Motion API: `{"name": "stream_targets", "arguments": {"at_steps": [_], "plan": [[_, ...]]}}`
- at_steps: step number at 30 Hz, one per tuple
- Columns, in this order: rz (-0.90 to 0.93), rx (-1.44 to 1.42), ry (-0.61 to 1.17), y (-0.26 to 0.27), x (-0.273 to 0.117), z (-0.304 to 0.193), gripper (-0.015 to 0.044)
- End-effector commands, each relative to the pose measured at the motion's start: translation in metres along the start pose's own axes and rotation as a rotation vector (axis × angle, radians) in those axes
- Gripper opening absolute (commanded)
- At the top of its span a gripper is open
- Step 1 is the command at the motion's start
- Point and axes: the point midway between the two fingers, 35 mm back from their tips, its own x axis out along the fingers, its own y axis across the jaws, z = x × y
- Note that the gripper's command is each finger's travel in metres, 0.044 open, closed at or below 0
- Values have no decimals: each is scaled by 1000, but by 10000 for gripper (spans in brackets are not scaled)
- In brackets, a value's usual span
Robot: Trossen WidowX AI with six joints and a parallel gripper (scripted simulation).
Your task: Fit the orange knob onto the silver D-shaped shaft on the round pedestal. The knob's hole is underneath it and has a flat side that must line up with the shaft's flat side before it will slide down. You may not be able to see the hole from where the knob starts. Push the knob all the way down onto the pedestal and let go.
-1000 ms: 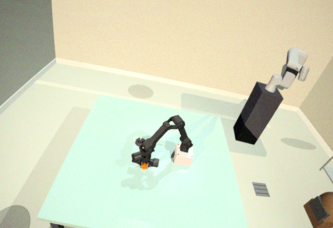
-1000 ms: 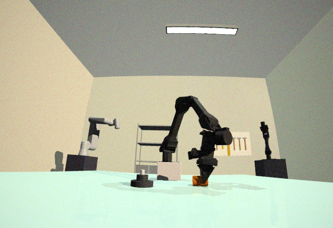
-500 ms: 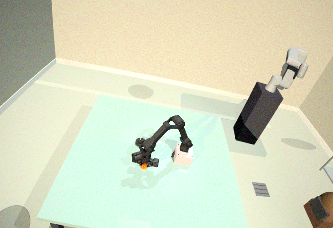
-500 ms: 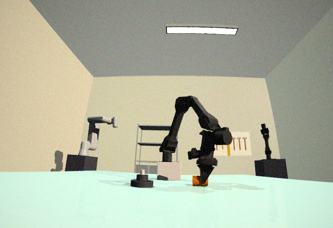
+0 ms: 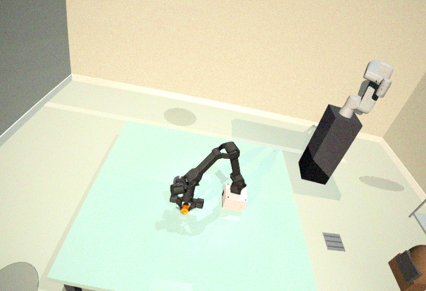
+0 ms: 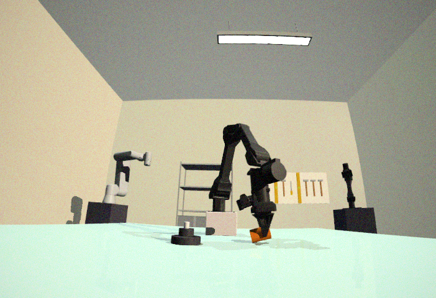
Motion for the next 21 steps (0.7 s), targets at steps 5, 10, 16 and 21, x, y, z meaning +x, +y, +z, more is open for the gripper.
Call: {"name": "stream_targets", "arguments": {"at_steps": [5,10,16,21], "plan": [[-2,-4,129,-1,-4,8,179],[-2,-4,208,-1,-6,13,179],[-2,-4,301,-1,-8,19,179],[-3,-4,379,-1,-10,24,179]]}}
